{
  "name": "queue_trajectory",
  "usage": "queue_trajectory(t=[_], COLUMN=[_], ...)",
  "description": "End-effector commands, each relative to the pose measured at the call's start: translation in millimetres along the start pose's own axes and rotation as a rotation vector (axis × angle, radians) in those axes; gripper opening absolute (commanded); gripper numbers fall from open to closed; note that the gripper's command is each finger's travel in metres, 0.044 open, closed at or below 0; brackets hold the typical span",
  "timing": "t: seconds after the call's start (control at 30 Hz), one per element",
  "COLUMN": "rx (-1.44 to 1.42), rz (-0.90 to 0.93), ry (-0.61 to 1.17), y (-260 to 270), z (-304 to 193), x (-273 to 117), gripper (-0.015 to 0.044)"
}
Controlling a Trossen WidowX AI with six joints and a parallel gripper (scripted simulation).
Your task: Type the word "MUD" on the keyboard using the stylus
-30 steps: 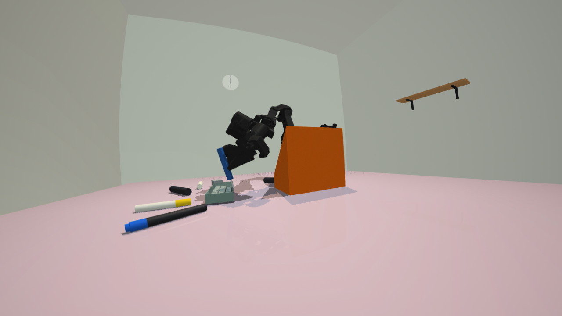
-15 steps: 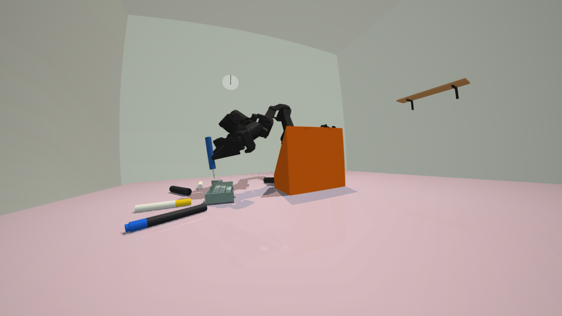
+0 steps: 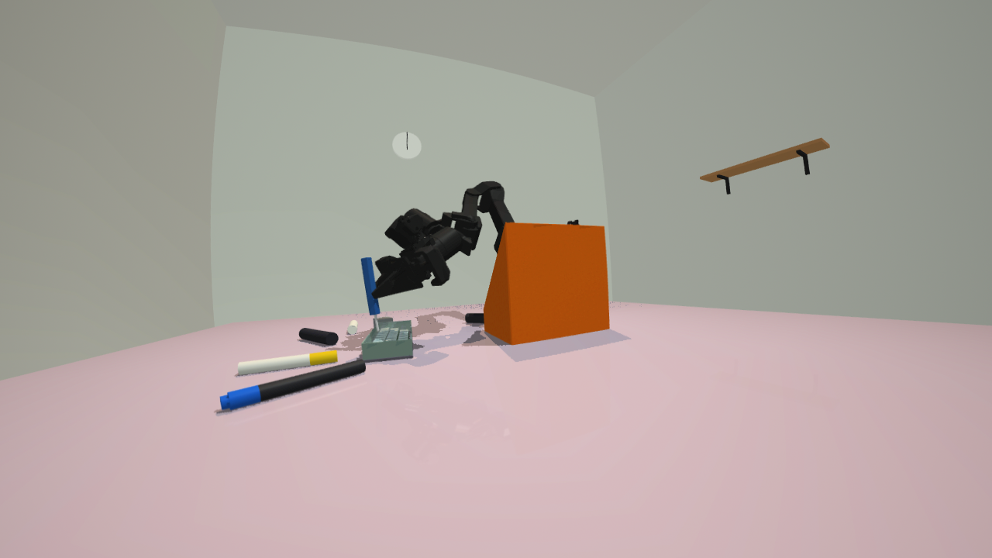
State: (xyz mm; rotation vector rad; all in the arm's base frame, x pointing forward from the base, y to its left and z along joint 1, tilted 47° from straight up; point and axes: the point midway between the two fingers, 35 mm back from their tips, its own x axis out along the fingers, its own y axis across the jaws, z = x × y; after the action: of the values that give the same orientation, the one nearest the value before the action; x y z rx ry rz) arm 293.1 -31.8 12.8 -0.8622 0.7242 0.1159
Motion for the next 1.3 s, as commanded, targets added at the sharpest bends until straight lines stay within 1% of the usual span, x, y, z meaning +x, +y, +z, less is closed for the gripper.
queue_trajectory(t=[0.0,1.27], rx=[-0.006,-0.006], rz=[0.003,0.003], ry=[-0.002,-0.002], y=[1,1], z=[-1,-16], x=[1,9], gripper=[0.0081,0.0081])
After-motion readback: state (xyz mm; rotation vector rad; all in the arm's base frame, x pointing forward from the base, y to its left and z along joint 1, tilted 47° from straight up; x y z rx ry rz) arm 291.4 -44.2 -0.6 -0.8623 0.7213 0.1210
